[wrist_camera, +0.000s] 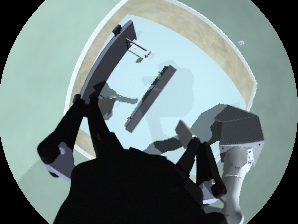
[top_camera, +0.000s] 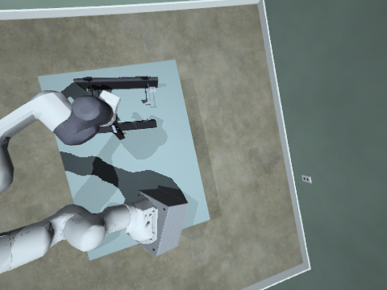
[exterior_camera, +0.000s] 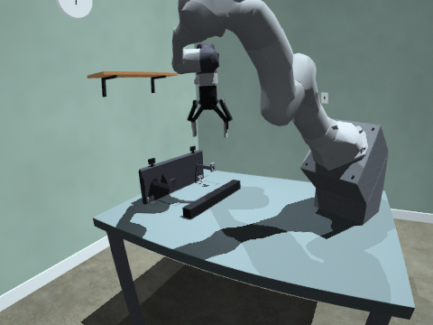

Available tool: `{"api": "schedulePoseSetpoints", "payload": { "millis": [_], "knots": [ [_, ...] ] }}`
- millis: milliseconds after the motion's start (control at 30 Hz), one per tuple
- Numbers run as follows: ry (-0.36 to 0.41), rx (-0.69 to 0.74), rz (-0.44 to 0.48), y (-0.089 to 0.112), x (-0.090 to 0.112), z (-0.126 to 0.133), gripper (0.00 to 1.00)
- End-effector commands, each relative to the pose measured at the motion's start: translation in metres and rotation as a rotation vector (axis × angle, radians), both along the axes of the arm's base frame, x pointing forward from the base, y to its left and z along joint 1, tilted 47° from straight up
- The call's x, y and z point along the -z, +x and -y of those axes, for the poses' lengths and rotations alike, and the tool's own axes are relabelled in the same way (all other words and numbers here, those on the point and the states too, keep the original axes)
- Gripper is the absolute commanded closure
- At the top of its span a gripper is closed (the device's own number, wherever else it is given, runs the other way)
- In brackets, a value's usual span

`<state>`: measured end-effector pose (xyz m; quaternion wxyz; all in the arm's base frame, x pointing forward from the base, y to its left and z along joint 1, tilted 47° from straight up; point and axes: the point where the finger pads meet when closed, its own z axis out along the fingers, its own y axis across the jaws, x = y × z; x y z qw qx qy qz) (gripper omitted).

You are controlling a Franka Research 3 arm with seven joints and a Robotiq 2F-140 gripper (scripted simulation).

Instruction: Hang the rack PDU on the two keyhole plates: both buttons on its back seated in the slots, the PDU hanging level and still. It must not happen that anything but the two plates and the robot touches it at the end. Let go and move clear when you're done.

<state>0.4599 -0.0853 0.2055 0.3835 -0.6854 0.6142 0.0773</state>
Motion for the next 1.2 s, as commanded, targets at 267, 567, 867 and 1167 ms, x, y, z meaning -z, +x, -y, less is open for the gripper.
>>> {"api": "schedulePoseSetpoints", "payload": {
  "millis": [267, 567, 867, 1167],
  "knots": [
    [0.117, 0.157, -0.157, -0.0136, 0.0045, -0.0095, 0.0],
    [0.117, 0.157, -0.157, -0.0136, 0.0045, -0.0095, 0.0],
    [0.117, 0.157, -0.157, -0.0136, 0.0045, -0.0095, 0.0],
    [0.117, 0.157, -0.157, -0.0136, 0.0045, -0.0095, 0.45]
  ]
}}
